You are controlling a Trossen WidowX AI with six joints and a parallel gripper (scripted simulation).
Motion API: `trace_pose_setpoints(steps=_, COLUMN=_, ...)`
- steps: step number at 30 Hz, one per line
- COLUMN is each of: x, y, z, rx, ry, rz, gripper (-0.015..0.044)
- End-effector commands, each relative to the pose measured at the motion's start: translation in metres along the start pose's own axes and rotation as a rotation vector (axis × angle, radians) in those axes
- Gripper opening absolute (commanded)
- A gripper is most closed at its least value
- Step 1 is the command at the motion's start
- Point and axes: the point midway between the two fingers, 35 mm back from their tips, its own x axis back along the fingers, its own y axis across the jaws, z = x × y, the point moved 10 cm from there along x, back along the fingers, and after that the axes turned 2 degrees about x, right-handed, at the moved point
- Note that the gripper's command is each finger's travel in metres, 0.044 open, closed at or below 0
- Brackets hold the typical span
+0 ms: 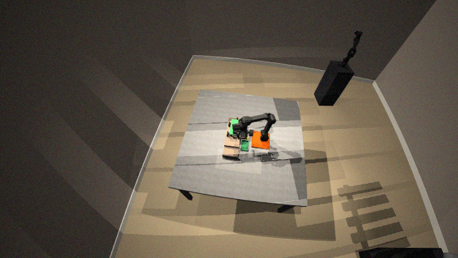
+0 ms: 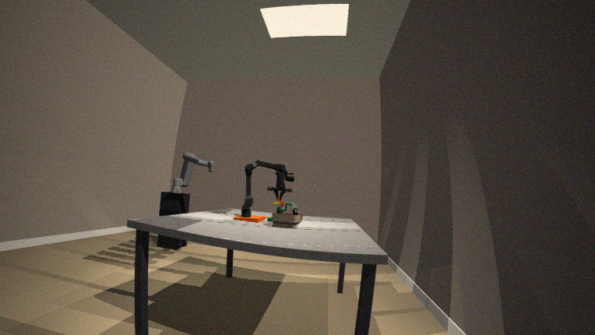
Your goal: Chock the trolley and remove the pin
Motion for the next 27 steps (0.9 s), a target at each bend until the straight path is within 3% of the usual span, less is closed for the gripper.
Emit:
trace_pose_setpoints(steps=1, x=-0.001, y=-0.004, z=-0.016, rx=-0.005, ry=-0.008, rz=0.002, gripper=0.0)
trace_pose_setpoints(steps=13, x=-0.004, y=-0.014, z=-0.053, rx=0.019, ry=-0.009, rz=0.002, gripper=0.0)
trace_pose_setpoints(steps=27, x=-0.004, y=-0.015, z=-0.057, rx=0.5, ry=0.021, rz=-0.015, gripper=0.0)
